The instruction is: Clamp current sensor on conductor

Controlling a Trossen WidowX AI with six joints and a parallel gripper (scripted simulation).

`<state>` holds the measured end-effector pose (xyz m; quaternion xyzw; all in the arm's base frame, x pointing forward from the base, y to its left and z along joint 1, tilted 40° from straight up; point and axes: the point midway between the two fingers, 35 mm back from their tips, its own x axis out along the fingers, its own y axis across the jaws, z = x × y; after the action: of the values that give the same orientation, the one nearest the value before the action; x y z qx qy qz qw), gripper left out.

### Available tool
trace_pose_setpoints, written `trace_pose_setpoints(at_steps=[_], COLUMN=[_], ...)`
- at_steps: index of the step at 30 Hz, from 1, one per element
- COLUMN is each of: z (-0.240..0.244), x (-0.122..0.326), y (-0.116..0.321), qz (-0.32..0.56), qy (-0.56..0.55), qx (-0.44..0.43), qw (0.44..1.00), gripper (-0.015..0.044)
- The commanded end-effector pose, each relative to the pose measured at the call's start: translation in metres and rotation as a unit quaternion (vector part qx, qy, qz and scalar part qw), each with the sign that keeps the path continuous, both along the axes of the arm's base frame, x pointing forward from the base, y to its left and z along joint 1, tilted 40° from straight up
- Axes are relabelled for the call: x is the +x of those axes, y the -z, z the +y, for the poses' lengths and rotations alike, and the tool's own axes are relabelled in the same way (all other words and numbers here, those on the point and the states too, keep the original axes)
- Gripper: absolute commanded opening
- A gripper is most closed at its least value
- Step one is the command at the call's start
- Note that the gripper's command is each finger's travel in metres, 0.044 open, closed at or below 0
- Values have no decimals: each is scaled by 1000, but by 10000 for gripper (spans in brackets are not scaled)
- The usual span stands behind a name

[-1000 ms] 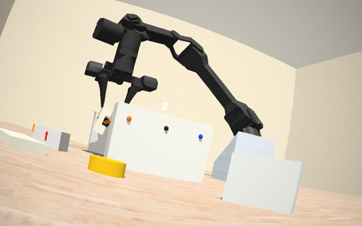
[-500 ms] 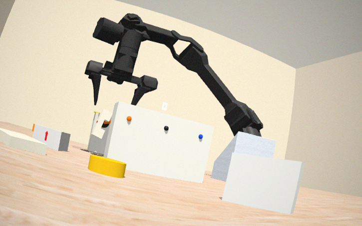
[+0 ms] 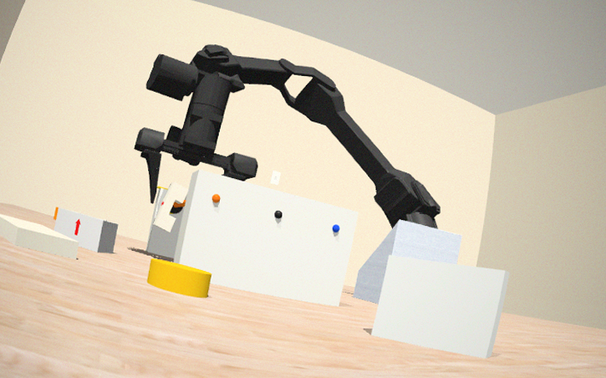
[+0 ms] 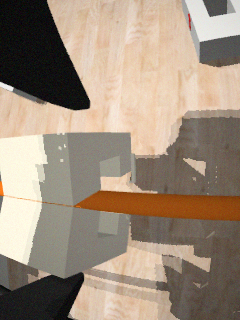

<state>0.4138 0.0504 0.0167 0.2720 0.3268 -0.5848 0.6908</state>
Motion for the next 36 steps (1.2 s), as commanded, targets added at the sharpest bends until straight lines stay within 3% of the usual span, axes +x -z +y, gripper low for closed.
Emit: trace_pose_setpoints(at_steps=[1,14,36], z=[-5,-17,-14], x=[0,1,2], y=[5,20,17], qz=[3,3,1], qy=[-2,-2,0], qx=[-3,-3,-1], qw=[1000,1000,1000], gripper=[440,440,293])
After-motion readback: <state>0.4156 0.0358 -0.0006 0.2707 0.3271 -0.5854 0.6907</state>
